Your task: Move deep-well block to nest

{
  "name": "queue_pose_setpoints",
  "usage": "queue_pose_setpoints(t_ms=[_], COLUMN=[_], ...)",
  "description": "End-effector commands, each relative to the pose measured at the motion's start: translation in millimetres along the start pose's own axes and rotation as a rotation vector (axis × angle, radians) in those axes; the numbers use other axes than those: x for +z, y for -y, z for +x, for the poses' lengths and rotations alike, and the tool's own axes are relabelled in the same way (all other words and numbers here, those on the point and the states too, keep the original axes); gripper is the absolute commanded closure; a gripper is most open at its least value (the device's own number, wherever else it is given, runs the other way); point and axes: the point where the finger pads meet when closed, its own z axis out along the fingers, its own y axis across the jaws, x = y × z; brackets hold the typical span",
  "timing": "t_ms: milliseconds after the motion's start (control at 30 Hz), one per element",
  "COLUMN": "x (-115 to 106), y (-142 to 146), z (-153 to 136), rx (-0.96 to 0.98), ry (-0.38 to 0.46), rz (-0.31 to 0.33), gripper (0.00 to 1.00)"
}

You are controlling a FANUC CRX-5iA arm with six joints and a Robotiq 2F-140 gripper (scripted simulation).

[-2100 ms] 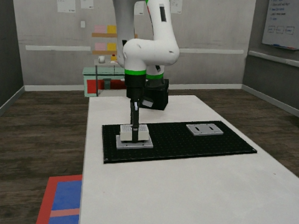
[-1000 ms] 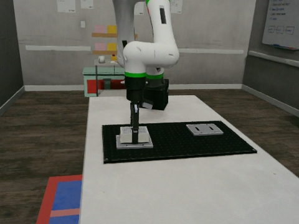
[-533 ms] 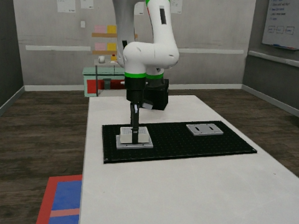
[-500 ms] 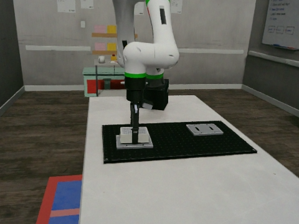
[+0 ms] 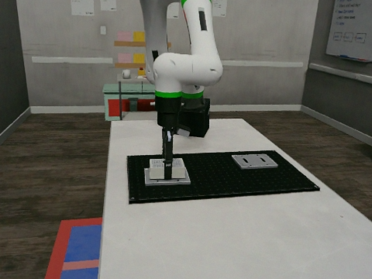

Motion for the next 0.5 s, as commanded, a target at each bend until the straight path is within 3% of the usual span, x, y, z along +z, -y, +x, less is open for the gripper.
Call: queue_pose_setpoints(t_ms=[0,467], x=[-0.1,1.9], y=[-0.7,-0.7], z=[-0.2,-0.2], rx=[0.000,0.000], ry=[0.000,0.000], rz=[-0.001,-0.001], gripper=[0.90,0.90])
